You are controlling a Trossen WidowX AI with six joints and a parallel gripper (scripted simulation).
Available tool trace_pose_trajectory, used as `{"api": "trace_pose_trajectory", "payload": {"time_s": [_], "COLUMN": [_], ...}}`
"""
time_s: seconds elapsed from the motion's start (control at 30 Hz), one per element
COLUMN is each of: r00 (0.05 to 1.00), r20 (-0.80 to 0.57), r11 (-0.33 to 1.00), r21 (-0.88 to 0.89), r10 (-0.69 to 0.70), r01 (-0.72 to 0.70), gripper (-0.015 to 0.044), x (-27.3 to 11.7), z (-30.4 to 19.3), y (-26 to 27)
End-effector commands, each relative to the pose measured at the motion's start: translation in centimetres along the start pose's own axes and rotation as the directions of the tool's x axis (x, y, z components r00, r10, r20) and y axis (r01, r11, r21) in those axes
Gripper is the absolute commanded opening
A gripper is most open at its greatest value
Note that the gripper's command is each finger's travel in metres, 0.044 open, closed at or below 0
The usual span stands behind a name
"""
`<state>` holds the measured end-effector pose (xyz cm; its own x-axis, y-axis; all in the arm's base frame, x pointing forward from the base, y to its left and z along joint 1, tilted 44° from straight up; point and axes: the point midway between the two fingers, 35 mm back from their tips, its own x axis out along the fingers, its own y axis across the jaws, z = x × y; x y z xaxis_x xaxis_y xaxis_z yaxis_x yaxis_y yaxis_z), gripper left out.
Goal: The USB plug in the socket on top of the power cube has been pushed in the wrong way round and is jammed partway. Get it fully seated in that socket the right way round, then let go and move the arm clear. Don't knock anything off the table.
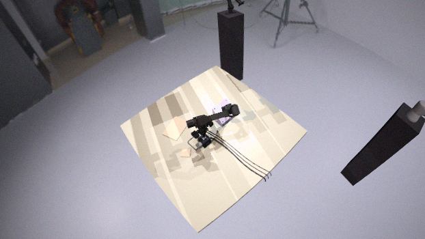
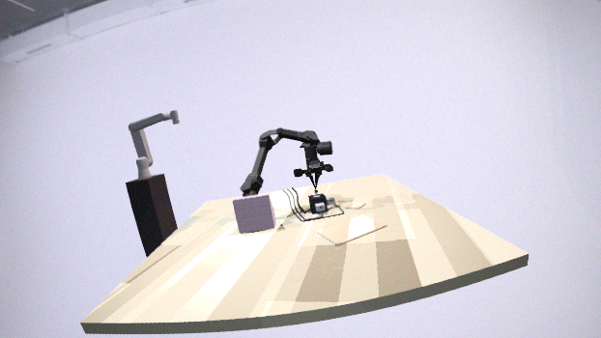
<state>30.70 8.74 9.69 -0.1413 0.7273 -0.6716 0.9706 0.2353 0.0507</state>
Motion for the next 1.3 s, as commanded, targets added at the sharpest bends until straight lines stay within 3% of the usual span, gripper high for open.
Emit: {"api": "trace_pose_trajectory", "payload": {"time_s": [0.0,1.27], "r00": [1.0,1.0], "r20": [-0.003,-0.003], "r11": [1.0,1.0], "r21": [-0.004,-0.004], "r10": [0.002,0.002], "r01": [-0.002,-0.002], "gripper": [0.0,0.0], "x": [0.07,0.53], "z": [-0.01,0.01], "y": [0.03,0.03]}}
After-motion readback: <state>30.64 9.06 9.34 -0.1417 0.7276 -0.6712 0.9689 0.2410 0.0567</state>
